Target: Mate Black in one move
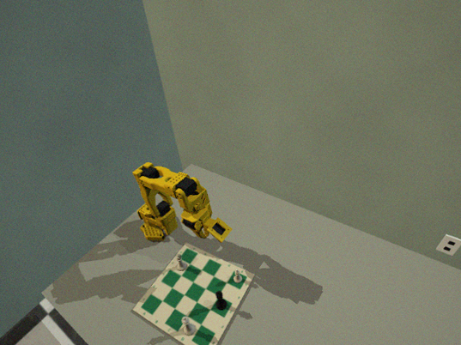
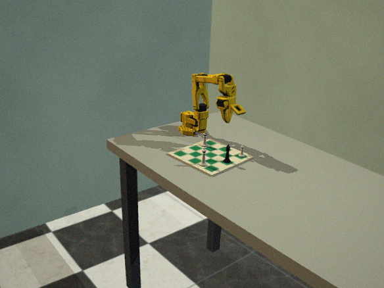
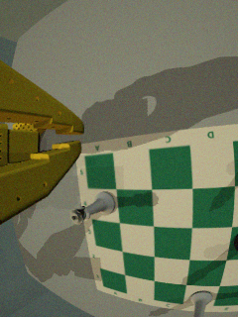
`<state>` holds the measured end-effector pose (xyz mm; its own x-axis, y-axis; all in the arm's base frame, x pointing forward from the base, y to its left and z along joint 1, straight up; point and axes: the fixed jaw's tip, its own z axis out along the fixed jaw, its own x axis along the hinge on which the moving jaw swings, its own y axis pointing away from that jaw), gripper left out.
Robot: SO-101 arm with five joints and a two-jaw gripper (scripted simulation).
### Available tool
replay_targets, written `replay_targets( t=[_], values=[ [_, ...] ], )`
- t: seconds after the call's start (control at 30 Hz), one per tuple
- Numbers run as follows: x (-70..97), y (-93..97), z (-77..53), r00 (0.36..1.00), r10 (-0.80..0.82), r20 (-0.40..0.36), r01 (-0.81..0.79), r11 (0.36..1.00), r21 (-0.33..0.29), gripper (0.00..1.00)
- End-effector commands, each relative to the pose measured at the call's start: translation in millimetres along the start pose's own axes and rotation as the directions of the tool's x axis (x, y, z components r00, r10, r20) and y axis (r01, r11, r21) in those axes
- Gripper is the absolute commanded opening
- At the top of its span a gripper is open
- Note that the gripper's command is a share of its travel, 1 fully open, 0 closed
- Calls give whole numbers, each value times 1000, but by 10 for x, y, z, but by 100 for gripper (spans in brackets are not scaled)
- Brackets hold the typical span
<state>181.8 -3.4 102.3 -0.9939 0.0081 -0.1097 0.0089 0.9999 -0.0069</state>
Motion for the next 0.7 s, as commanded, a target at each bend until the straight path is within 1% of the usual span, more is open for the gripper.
replay_targets(
  t=[0.0, 0.67],
  values=[
    [-4, 15, -6, 1000, 3, -8, -3, 1000, -2, 0],
    [16, 31, 11, 1000, -6, -22, 6, 1000, -4, 0]
  ],
)
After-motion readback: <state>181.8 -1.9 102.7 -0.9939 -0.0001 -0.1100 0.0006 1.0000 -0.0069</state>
